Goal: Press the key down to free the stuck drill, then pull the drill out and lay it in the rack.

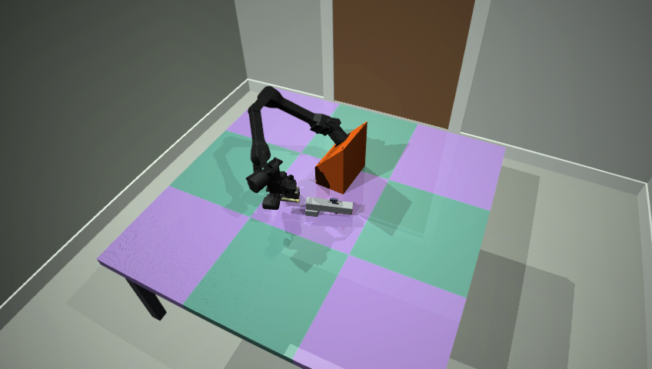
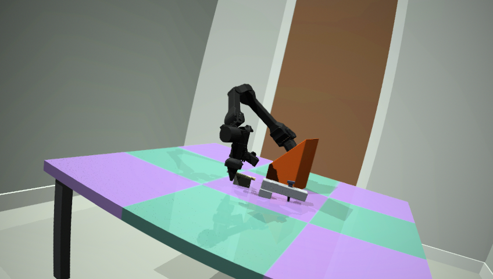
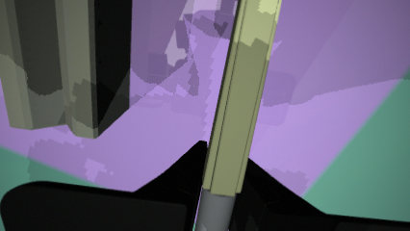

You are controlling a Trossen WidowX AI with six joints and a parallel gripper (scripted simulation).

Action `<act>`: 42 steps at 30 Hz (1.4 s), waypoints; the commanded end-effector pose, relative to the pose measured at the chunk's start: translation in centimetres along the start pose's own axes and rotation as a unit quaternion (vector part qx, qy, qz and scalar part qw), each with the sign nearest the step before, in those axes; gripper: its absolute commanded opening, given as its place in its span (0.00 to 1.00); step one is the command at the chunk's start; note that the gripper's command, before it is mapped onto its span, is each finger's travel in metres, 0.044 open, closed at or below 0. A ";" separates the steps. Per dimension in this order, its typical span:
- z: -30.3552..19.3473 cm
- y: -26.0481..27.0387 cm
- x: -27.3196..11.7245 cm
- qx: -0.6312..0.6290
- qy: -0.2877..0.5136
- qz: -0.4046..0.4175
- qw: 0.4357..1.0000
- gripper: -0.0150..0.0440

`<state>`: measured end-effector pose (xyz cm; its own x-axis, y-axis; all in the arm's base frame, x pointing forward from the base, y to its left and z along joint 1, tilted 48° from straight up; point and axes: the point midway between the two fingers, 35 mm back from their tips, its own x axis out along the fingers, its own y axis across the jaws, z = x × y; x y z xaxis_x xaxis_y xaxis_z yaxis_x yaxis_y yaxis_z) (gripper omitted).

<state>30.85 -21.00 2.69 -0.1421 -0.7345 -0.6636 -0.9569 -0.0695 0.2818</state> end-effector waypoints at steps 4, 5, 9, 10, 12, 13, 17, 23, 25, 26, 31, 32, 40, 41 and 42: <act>0.0 0.0 -0.5 0.001 0.000 -0.002 1.000 0.25; 0.1 0.0 -0.5 0.001 0.000 -0.002 1.000 0.25; 0.1 0.1 -0.7 0.001 0.000 -0.002 1.000 0.25; 0.1 0.1 -0.7 0.001 0.000 -0.002 1.000 0.25; 0.1 0.1 -0.8 0.001 0.000 -0.002 1.000 0.25; 0.1 0.1 -0.9 0.001 0.000 -0.002 1.000 0.25; 0.2 0.1 -1.0 0.001 0.000 -0.002 1.000 0.25; 0.3 0.2 -1.3 0.001 0.000 -0.002 1.000 0.25; 0.3 0.2 -1.4 0.001 0.000 -0.002 1.000 0.25; 0.3 0.2 -1.4 0.001 0.000 -0.002 1.000 0.25; 0.3 0.2 -1.6 0.001 0.000 -0.002 1.000 0.25; 0.4 0.2 -1.7 0.001 0.000 -0.002 1.000 0.25; 0.4 0.2 -2.0 0.001 0.000 -0.002 1.000 0.25; 0.4 0.2 -2.1 0.001 0.000 -0.002 1.000 0.25; 0.4 0.2 -2.1 0.001 0.000 -0.002 1.000 0.25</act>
<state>30.73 -19.35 3.68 -0.1415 -0.7319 -0.6665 -0.9571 -0.0707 0.2808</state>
